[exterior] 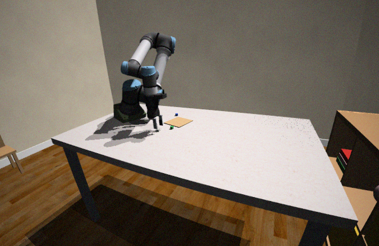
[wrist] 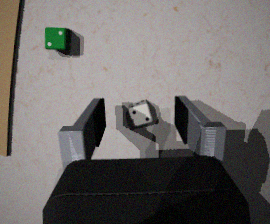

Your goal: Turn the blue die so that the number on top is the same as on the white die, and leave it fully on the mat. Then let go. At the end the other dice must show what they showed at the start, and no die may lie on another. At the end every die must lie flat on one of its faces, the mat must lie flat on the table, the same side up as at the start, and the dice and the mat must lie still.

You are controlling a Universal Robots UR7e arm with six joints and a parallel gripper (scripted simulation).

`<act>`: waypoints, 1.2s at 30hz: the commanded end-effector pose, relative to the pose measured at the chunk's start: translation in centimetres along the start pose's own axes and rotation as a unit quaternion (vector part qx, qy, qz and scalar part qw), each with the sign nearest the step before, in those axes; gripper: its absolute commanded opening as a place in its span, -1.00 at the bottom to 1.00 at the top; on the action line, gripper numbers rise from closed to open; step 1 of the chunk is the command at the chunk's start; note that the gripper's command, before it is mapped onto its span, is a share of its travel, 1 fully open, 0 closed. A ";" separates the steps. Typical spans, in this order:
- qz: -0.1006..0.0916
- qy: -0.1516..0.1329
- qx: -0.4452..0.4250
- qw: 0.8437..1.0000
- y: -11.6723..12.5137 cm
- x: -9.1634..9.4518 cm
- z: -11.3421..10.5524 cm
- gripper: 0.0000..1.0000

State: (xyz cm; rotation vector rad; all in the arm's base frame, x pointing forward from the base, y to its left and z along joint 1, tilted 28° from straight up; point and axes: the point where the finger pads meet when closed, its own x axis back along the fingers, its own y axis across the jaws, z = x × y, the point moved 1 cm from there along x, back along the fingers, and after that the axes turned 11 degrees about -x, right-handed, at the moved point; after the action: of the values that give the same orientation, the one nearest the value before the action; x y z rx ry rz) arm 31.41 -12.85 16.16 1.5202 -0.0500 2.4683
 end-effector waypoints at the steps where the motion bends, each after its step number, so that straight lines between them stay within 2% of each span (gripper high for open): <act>1: 0.001 -0.001 -0.001 1.000 -0.5 -0.1 0.3 1.00; 36: 0.001 -0.001 -0.001 1.000 -6.1 -0.1 4.1 1.00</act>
State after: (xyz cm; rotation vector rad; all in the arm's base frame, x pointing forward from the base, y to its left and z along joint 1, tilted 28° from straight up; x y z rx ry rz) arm 35.67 -7.98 17.05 1.5259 -0.0542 2.4810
